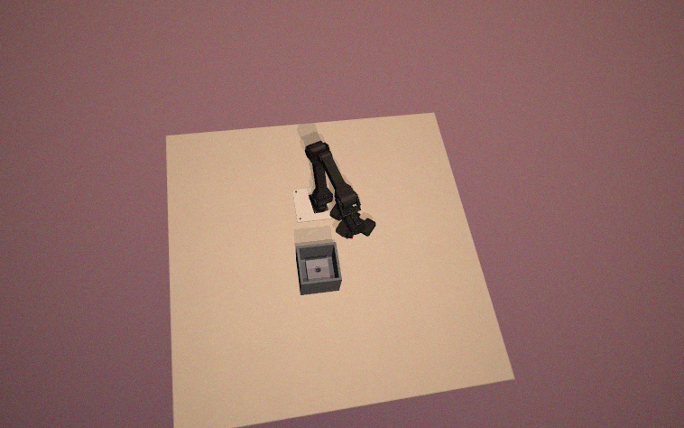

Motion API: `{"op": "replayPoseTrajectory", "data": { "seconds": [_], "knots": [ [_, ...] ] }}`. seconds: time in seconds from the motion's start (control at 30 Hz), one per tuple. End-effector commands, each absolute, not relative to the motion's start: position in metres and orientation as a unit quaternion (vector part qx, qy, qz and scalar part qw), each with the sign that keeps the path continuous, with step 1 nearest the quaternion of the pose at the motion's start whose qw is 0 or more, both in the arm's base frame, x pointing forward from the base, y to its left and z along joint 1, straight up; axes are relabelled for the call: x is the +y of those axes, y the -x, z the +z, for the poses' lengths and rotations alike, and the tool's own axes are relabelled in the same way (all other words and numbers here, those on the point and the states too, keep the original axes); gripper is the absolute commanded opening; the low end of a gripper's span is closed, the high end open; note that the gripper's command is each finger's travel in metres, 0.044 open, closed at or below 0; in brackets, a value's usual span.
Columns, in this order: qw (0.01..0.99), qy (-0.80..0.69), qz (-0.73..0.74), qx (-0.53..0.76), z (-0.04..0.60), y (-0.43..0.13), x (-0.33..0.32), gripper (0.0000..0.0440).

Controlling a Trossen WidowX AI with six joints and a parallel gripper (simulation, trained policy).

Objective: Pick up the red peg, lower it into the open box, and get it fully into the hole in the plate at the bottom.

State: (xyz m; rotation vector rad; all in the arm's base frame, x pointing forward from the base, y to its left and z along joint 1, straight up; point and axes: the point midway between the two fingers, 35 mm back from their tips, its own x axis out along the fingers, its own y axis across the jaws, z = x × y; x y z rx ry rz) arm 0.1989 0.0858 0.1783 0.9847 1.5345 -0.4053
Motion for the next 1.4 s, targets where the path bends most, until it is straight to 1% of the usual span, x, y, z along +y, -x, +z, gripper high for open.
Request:
{"op": "replayPoseTrajectory", "data": {
  "seconds": [0.0, 0.43, 1.03, 1.13, 1.37],
  "knots": [
    [0.577, -0.424, -0.208, 0.667, 0.171, -0.194, 0.087, 0.044],
    [0.53, -0.428, -0.308, 0.664, 0.136, -0.181, 0.091, 0.044],
    [0.496, -0.44, -0.381, 0.644, 0.084, -0.174, 0.09, 0.0436],
    [0.497, -0.44, -0.386, 0.64, 0.077, -0.175, 0.09, 0.0404],
    [0.499, -0.436, -0.395, 0.636, 0.068, -0.179, 0.089, 0.0243]
  ]
}}
